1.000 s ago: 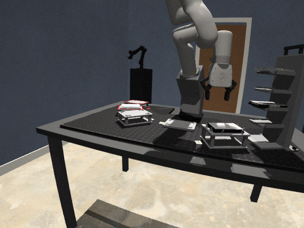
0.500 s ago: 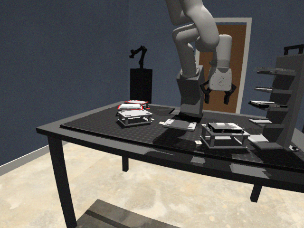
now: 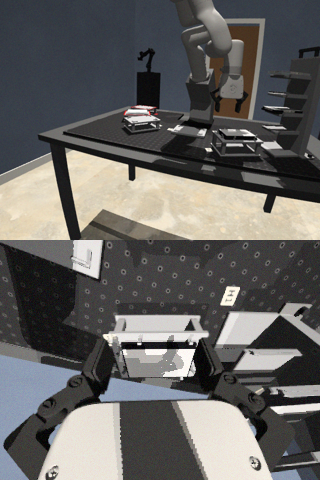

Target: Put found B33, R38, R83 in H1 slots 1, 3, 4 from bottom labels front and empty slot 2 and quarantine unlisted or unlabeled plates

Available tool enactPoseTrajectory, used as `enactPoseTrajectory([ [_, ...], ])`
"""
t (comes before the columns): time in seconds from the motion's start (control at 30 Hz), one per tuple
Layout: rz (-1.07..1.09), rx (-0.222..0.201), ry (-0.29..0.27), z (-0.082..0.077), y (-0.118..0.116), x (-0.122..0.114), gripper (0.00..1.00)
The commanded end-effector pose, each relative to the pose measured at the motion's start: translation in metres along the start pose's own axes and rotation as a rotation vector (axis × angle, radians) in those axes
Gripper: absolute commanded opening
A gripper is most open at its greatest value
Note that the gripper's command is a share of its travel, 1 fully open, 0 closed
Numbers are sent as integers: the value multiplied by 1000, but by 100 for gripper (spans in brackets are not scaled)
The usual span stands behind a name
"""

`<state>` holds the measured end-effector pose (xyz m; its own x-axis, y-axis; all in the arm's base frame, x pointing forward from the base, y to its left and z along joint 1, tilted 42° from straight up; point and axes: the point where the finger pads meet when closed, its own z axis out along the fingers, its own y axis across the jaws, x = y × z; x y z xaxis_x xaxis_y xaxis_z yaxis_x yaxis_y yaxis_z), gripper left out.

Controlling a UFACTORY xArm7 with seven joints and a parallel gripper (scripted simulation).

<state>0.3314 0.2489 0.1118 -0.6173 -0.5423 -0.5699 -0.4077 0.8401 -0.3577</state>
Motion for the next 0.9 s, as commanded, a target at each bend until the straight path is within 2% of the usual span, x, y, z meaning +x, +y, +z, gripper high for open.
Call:
enactPoseTrajectory([
  [0.0,0,-1,-5,5,1,-1,100],
  [0.7,-1,-1,-4,37,1,-1,100],
  [0.87,-1,-1,-4,37,1,-1,100],
])
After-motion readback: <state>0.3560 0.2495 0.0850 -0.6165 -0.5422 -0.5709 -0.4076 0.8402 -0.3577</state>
